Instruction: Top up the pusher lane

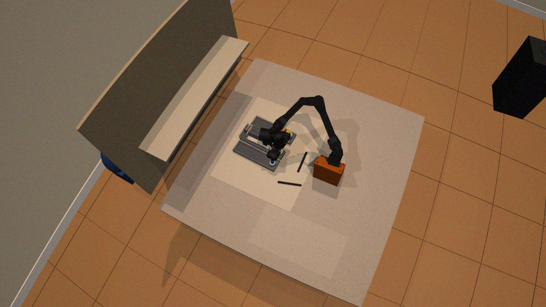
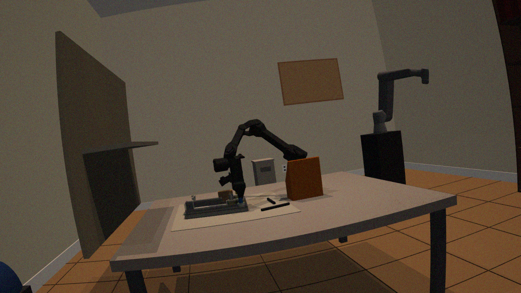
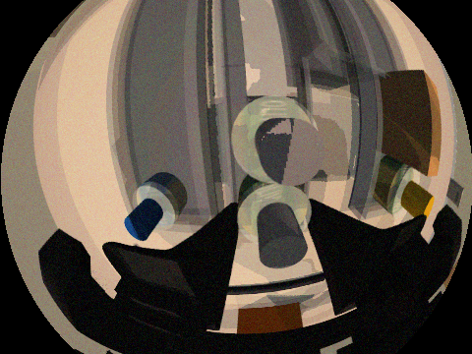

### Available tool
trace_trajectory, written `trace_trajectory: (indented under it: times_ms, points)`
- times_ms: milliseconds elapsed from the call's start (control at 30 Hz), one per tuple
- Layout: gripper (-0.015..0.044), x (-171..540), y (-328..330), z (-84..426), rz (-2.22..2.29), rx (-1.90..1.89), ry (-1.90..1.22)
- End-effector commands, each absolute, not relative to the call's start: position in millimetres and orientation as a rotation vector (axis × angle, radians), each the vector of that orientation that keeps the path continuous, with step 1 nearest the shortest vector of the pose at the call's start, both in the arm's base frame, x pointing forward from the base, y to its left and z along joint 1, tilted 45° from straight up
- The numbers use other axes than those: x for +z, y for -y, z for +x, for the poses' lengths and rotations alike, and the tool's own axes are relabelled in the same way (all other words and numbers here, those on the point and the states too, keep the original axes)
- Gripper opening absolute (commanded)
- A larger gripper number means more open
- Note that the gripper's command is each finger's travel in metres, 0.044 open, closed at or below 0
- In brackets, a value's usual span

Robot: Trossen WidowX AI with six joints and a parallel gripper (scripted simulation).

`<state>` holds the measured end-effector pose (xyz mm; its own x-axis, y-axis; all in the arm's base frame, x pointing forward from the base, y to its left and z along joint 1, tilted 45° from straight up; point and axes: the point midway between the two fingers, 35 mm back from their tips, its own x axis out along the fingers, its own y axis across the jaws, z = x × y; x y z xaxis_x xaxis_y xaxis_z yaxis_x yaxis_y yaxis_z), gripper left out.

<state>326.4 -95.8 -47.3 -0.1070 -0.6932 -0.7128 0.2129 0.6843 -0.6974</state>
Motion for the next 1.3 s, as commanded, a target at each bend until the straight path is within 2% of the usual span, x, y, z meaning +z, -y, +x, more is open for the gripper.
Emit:
trace_trajectory:
  times_ms: [0,133,533,1000,1267]
  points:
    - [0.0000,-47.1,95.5,325.9,-0.416,-0.809,-1.489]
    - [0.0000,-47.1,95.5,325.9,-0.416,-0.809,-1.489]
    - [0.0307,-47.4,95.7,326.2,-0.416,-0.809,-1.489]
    - [0.0307,-33.3,81.0,328.2,-0.415,-0.808,-1.489]
    - [0.0307,-35.5,74.4,308.5,-0.414,-0.807,-1.490]
